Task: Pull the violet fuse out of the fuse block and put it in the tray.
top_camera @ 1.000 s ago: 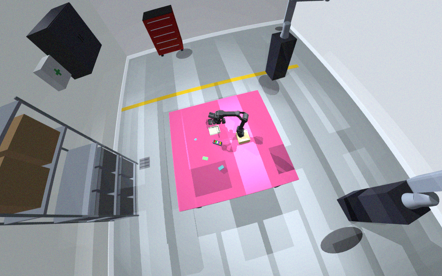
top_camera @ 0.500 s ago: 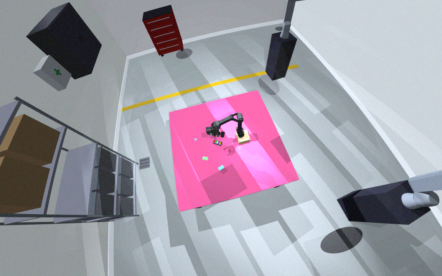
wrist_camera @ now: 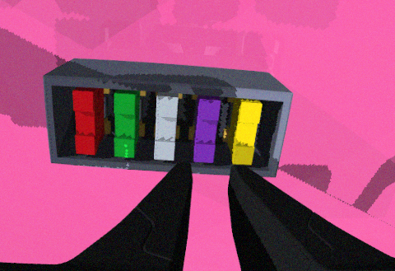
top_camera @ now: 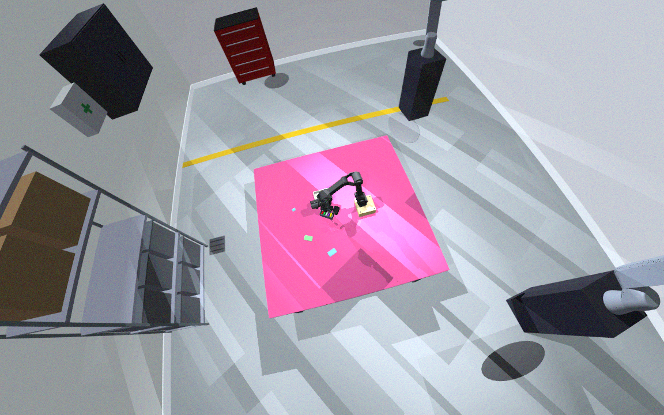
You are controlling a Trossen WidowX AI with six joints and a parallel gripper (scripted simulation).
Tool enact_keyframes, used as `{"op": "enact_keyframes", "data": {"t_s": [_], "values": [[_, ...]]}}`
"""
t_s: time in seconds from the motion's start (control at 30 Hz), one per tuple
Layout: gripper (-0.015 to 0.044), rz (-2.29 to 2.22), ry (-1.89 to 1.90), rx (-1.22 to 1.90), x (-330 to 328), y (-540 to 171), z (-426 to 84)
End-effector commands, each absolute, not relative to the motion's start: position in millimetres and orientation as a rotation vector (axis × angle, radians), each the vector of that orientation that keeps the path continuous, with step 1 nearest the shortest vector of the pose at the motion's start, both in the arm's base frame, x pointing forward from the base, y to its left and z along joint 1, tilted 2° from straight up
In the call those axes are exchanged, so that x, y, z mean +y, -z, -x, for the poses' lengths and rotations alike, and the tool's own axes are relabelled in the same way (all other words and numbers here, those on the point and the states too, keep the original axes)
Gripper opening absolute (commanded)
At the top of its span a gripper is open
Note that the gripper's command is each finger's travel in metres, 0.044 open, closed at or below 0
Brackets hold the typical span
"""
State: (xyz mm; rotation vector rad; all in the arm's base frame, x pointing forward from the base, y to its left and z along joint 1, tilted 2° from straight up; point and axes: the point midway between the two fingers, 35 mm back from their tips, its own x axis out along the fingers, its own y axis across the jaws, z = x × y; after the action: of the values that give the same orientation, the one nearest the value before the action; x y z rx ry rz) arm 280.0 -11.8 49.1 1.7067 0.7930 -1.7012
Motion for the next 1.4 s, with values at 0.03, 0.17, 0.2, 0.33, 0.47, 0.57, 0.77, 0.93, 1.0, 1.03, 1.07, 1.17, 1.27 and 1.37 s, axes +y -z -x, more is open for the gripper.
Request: {"op": "enact_keyframes", "data": {"t_s": [0.03,0.17,0.2,0.33,0.47,0.57,0.77,0.93,1.0,1.03,1.07,1.17,1.27,1.37], "values": [[0.0063,-1.71,1.713,0.795,-10.0,-43.3,-279.4],[0.0063,-1.71,1.713,0.795,-10.1,-39.4,-279.4],[0.0063,-1.71,1.713,0.795,-10.1,-38.4,-279.4],[0.0063,-1.71,1.713,0.795,-10.2,-34.4,-279.3],[0.0063,-1.71,1.713,0.795,-10.3,-30.5,-279.1],[0.0063,-1.71,1.713,0.795,-10.3,-27.6,-279.0],[0.0063,-1.71,1.713,0.795,-10.3,-21.7,-278.8],[0.0063,-1.71,1.713,0.795,-10.2,-17.1,-278.7],[0.0063,-1.71,1.713,0.795,-10.2,-16.4,-278.7],[0.0063,-1.71,1.713,0.795,-10.2,-16.4,-278.7],[0.0063,-1.71,1.713,0.795,-10.2,-16.4,-278.7],[0.0063,-1.71,1.713,0.795,-10.2,-16.4,-278.7],[0.0063,-1.71,1.713,0.795,-10.2,-16.4,-278.7],[0.0063,-1.71,1.713,0.795,-10.2,-16.3,-278.7]]}}
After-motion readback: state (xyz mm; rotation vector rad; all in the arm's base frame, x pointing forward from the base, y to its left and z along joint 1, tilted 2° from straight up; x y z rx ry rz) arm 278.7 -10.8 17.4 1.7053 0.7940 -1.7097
